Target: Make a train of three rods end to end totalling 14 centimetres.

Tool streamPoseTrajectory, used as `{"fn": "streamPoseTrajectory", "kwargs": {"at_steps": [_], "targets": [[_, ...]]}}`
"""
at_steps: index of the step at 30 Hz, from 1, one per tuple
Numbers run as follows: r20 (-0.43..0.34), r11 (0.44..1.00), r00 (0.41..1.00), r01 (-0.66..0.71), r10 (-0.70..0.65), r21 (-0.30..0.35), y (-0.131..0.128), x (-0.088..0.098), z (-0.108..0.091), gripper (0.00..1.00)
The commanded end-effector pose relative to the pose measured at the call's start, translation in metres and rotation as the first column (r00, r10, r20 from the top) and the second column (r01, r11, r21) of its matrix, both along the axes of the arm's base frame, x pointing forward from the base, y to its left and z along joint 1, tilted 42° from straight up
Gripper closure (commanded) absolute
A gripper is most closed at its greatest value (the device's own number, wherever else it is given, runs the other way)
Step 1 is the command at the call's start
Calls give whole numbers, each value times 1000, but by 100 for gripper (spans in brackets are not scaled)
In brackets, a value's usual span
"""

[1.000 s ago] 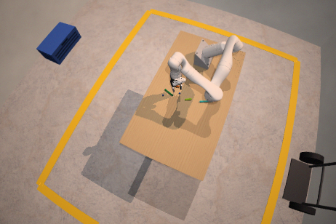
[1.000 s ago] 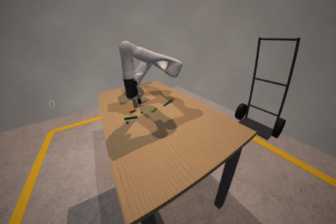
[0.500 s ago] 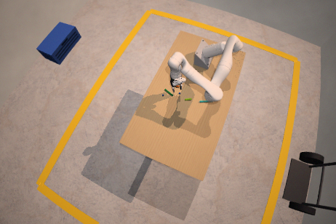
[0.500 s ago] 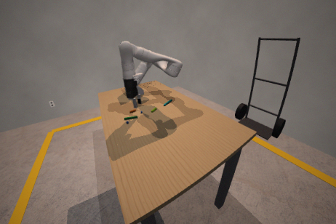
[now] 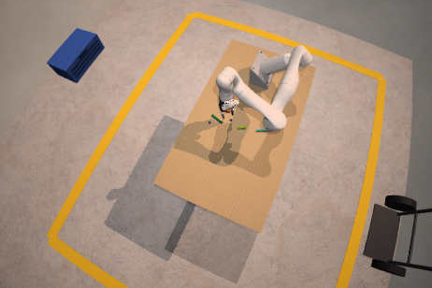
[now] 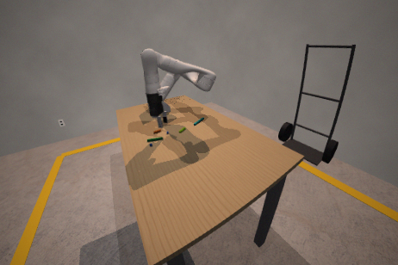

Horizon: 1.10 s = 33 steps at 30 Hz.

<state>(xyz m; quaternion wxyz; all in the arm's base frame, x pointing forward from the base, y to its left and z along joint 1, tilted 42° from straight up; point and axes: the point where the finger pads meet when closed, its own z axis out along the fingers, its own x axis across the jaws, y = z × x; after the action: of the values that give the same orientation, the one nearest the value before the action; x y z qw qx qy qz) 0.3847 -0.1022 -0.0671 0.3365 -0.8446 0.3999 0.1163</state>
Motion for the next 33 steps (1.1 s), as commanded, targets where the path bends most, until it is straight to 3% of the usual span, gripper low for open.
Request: {"fn": "streamPoseTrajectory", "kwargs": {"at_steps": [1, 27, 33], "targets": [[1, 1000, 1000, 1, -1, -1, -1, 0, 0, 0], [2, 1000, 1000, 2, -2, -1, 3, 1, 5, 0], [5, 1000, 1000, 6, -6, -2, 53, -3, 51, 0]]}}
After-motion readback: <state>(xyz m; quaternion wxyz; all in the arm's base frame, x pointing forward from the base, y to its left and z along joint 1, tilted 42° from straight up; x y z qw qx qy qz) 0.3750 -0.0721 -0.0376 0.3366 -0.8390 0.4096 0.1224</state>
